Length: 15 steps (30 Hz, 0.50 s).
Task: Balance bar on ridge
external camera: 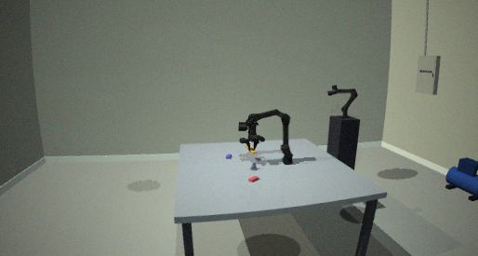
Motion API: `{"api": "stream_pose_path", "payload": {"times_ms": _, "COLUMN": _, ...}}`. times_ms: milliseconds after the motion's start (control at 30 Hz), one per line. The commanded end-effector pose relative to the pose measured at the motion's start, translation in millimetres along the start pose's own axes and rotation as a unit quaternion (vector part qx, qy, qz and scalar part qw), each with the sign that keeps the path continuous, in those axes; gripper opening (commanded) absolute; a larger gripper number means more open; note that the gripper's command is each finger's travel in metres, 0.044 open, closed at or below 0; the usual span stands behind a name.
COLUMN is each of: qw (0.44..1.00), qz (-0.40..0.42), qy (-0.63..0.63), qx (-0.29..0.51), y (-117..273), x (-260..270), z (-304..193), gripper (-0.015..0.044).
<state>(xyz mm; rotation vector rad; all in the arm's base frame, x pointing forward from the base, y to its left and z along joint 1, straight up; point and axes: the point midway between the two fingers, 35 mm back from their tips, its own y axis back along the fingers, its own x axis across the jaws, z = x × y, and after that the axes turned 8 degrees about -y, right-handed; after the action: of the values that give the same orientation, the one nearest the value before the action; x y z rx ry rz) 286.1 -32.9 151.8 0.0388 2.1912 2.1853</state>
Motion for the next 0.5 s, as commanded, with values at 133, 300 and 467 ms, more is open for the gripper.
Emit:
{"api": "stream_pose_path", "payload": {"times_ms": 133, "qw": 0.998, "qz": -0.004, "qy": 0.057, "qx": -0.001, "y": 3, "x": -7, "z": 28, "gripper": 0.0}}
{"api": "stream_pose_path", "payload": {"times_ms": 300, "qw": 0.996, "qz": -0.004, "qy": 0.093, "qx": -0.002, "y": 3, "x": -8, "z": 47, "gripper": 0.0}}
{"api": "stream_pose_path", "payload": {"times_ms": 467, "qw": 0.992, "qz": -0.004, "qy": 0.128, "qx": -0.003, "y": 3, "x": -8, "z": 66, "gripper": 0.0}}
